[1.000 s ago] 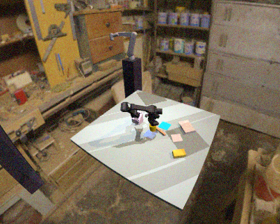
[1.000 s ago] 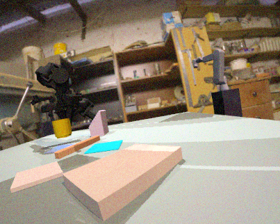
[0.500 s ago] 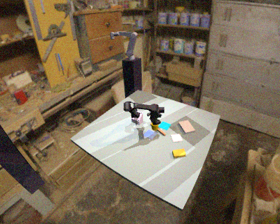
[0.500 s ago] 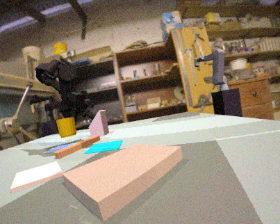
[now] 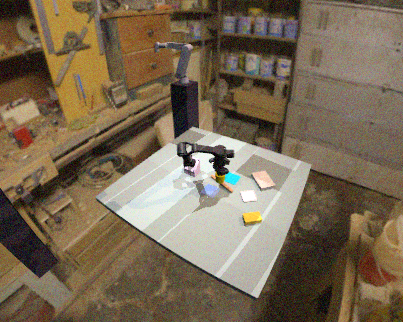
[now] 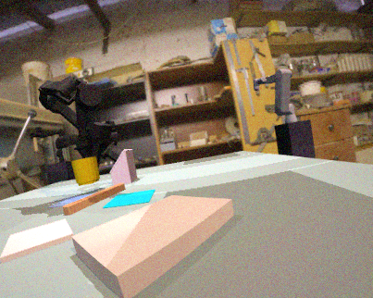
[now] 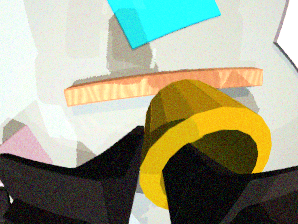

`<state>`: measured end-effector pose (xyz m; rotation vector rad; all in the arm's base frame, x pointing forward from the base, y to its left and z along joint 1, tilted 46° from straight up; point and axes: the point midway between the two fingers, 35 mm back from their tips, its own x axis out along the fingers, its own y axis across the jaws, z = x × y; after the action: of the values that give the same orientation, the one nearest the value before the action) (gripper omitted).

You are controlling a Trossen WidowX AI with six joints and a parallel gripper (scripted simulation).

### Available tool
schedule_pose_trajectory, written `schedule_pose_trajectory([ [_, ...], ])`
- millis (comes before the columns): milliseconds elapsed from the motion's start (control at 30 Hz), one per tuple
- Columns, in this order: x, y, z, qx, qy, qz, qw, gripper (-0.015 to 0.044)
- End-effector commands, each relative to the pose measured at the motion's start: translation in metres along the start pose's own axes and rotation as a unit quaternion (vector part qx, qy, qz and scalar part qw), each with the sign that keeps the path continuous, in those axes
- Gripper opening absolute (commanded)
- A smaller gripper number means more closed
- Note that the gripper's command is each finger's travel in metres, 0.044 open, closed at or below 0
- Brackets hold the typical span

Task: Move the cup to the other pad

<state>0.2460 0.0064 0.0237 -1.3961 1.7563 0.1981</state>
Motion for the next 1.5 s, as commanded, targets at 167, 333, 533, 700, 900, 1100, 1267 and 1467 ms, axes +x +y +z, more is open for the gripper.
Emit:
schedule_pose_trajectory([
  [167,0.0,0.004,0.018,0.002,0.0,0.002,1.0,0.0],
  [333,-0.001,0.006,0.027,0.002,0.0,0.002,1.0,0.0],
  [533,-0.001,0.009,0.039,0.002,0.0,0.002,1.0,0.0],
  [700,-0.001,0.011,0.048,0.002,-0.001,0.002,1.0,0.0],
  [900,-0.002,0.013,0.059,0.002,-0.001,0.002,1.0,0.0],
  [1100,-0.002,0.016,0.07,0.002,-0.001,0.002,1.0,0.0],
  [1267,-0.002,0.018,0.079,0.002,-0.002,0.002,1.0,0.0],
  [1467,-0.003,0.021,0.091,0.003,-0.002,0.002,1.0,0.0],
])
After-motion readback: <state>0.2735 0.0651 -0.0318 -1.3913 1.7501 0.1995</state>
